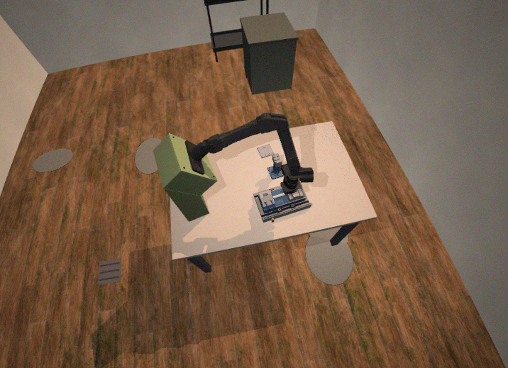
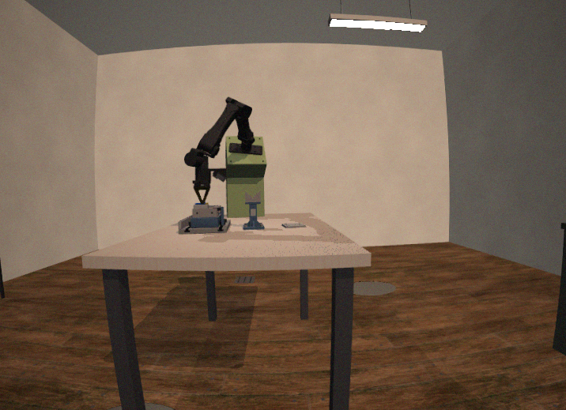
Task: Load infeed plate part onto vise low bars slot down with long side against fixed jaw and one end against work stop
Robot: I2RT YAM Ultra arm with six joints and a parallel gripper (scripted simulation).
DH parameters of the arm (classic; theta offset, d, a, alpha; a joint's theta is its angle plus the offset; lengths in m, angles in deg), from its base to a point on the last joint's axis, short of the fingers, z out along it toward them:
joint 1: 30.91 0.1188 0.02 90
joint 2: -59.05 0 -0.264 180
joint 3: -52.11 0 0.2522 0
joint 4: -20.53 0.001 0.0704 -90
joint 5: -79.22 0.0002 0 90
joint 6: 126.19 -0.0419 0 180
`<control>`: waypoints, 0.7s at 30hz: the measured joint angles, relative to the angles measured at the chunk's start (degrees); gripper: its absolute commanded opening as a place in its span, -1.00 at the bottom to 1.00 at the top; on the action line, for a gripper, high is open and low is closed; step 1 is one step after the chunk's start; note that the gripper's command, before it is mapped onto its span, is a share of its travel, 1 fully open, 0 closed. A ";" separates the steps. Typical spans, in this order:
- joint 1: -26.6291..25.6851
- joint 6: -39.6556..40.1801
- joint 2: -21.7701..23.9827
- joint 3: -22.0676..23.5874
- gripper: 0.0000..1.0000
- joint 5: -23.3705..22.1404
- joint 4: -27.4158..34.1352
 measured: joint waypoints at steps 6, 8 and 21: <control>0.00 0.00 -0.15 -0.55 -1.00 0.00 0.00; 0.00 0.00 -0.17 -0.66 -1.00 0.00 0.00; 0.00 0.00 -0.17 -0.68 -1.00 0.00 0.00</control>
